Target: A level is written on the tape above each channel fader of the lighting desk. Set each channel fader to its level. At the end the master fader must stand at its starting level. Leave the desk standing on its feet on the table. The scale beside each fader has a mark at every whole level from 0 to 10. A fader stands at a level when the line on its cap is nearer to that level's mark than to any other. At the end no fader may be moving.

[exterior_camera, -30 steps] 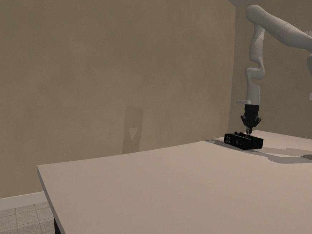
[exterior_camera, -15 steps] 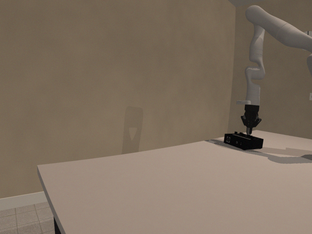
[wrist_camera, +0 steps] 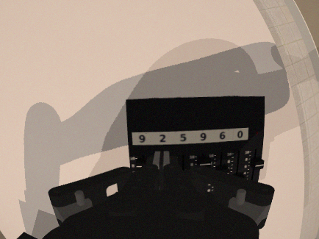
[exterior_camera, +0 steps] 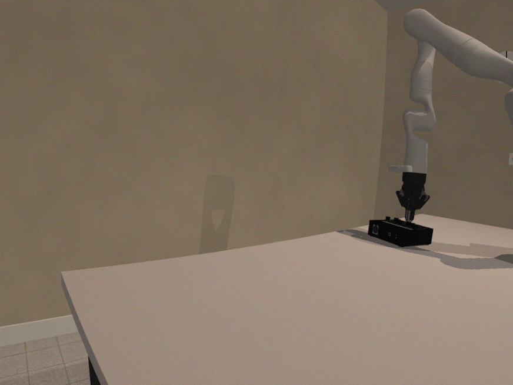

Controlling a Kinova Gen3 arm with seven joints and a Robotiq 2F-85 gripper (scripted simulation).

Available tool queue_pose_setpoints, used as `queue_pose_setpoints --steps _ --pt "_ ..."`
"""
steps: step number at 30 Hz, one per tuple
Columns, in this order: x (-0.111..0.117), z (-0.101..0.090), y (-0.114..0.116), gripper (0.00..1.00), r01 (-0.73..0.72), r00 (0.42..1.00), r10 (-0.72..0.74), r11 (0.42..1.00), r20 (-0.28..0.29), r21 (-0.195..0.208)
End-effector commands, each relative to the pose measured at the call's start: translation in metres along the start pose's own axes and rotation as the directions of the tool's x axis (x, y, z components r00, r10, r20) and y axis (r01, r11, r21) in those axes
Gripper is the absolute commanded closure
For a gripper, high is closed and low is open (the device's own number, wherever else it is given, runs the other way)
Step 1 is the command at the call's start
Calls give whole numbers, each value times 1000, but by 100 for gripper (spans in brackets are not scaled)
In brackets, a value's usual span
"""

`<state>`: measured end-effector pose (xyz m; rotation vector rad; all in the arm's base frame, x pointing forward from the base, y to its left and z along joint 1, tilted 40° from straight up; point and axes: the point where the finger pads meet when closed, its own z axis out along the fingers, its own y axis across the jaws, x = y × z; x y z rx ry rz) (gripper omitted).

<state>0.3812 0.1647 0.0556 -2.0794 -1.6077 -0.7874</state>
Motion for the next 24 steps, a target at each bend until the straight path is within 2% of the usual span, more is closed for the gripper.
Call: queue_pose_setpoints --steps 1,24 --pt "0 0 0 100 0 1000 0 1000 0 -1" --pt "0 2 0 100 0 1000 0 1000 0 -1"
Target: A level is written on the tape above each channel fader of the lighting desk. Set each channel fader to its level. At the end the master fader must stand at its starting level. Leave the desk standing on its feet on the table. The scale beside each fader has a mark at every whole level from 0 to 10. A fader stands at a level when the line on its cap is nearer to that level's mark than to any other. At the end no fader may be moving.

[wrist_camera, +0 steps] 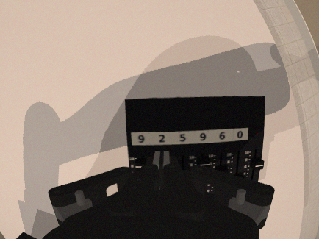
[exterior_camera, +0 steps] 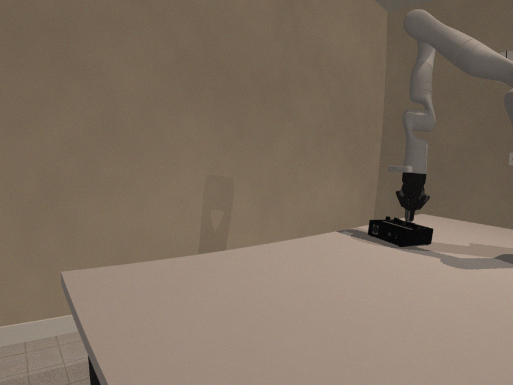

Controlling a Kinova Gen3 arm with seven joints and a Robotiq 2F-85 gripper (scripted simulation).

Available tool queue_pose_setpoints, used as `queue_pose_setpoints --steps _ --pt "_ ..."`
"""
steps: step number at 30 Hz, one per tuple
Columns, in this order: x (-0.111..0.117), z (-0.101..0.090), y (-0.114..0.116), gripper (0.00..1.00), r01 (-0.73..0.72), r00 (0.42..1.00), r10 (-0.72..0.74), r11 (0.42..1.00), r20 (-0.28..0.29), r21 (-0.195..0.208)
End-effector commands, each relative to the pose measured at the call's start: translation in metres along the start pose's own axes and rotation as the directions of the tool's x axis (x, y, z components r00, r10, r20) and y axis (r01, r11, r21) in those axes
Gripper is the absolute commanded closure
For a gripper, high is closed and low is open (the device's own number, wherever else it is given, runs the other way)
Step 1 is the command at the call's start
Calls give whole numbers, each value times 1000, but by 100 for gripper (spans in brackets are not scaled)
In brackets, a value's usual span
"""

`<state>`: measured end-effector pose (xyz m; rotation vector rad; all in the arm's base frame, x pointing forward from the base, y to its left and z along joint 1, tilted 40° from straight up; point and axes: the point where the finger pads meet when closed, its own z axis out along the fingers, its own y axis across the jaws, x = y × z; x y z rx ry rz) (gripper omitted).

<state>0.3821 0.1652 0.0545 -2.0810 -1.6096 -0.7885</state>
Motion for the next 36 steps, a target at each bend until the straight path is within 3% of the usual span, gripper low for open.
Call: queue_pose_setpoints --steps 1,36 --pt "0 1 0 100 -1 1000 1 1000 -1 1" --pt "0 10 0 100 -1 1000 1 1000 -1 1"
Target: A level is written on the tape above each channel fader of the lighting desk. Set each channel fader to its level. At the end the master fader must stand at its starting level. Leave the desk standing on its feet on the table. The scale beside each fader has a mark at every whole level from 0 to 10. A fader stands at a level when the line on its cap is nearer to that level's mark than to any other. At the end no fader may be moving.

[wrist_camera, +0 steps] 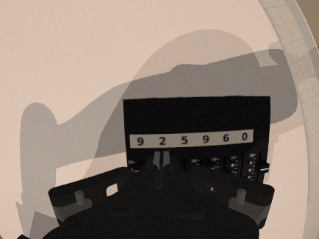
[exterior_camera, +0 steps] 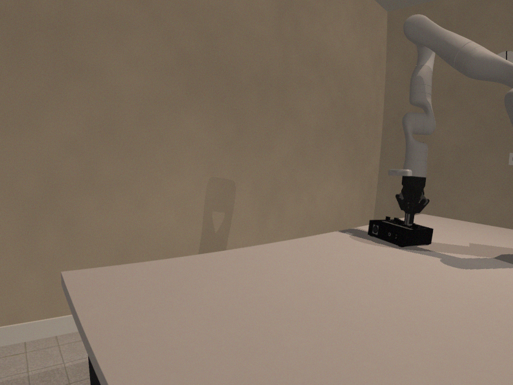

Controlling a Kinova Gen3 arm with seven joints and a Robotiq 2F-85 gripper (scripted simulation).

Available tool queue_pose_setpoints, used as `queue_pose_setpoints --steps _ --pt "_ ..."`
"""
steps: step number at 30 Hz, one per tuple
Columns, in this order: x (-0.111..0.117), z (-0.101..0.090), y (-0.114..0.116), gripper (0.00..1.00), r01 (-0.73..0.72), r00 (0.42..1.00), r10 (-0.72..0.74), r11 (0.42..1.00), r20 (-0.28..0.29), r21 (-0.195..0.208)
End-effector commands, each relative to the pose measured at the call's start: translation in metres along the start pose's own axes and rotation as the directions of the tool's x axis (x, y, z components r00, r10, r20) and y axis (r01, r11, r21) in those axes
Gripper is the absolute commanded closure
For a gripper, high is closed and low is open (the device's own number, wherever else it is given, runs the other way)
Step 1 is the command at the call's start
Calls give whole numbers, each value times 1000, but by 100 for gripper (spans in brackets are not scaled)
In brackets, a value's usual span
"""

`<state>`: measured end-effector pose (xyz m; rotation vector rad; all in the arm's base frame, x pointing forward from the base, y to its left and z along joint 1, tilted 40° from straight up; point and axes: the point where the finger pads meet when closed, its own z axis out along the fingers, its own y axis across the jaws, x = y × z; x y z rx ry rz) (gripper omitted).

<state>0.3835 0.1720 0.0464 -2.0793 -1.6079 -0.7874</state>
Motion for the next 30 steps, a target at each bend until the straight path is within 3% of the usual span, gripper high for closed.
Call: queue_pose_setpoints --steps 1,30 --pt "0 0 0 100 0 1000 0 1000 0 -1" --pt "-9 0 0 100 0 1000 0 1000 0 -1"
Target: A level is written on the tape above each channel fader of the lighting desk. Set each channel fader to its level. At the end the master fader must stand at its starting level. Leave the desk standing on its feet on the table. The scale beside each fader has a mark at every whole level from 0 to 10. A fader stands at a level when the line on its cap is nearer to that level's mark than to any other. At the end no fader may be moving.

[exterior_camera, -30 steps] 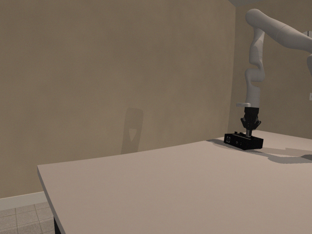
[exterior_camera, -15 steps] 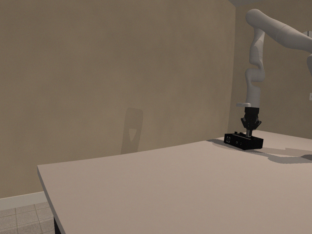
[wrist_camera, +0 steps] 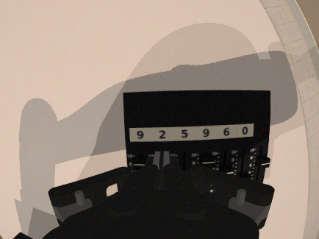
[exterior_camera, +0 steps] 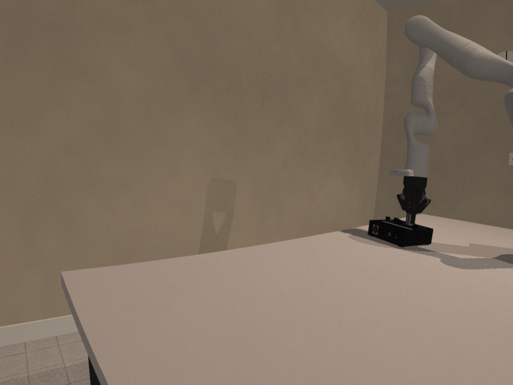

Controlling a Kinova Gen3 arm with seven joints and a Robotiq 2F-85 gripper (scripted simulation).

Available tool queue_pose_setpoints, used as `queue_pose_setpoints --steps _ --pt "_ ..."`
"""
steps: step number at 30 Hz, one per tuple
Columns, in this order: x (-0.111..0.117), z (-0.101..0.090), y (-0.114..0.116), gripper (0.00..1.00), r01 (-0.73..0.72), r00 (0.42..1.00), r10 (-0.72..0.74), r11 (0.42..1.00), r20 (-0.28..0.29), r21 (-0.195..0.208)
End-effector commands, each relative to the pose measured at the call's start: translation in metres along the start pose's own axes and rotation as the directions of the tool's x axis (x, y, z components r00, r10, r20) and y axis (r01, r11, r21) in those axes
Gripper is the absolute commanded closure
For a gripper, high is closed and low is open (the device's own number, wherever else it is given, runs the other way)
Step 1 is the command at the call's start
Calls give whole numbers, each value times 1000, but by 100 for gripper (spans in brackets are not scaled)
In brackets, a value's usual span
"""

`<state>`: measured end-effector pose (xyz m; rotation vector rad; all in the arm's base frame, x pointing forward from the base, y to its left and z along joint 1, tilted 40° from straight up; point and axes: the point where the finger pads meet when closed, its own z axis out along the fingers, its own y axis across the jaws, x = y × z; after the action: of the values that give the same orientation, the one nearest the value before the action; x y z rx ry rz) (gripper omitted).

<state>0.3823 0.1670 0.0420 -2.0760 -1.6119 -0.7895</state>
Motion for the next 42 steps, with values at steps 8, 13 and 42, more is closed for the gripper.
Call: queue_pose_setpoints --steps 8,13,42 --pt "-7 0 0 100 -4 1000 4 1000 1 -1" --pt "-10 0 0 100 -4 1000 4 1000 1 -1" --pt "-17 0 0 100 -4 1000 4 1000 1 -1"
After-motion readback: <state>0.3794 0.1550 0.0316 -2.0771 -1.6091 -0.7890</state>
